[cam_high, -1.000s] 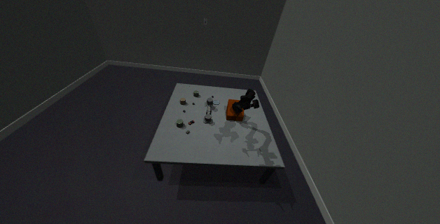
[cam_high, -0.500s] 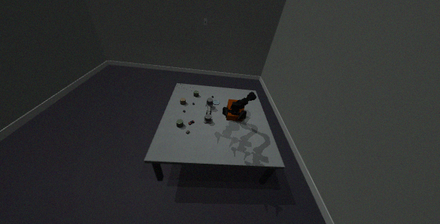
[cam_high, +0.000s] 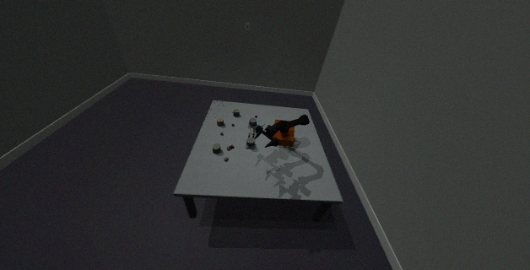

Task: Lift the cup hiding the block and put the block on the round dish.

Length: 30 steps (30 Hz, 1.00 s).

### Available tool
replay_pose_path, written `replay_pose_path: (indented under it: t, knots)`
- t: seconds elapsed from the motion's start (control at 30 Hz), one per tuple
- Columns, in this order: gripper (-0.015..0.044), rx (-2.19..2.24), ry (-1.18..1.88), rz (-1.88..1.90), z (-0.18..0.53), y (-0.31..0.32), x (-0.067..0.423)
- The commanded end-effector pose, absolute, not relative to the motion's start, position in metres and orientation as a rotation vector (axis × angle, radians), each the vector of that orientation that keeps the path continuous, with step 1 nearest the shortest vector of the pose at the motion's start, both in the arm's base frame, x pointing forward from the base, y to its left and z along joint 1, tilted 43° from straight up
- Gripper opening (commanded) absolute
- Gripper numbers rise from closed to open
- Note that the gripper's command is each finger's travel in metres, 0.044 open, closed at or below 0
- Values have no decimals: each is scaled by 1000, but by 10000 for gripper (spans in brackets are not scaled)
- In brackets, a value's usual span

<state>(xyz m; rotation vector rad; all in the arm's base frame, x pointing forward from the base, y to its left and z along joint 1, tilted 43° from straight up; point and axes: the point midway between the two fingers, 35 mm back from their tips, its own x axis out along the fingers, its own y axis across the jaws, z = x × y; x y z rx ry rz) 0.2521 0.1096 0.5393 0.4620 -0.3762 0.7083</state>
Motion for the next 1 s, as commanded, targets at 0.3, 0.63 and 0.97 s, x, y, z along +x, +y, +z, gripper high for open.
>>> replay_pose_path:
  t: [0.3,0.63,0.97]
  knots:
    - [440,363,-102,503,446,63,313]
    - [440,280,124,352,360,9,340]
    - [440,266,404,214,252,-62,330]
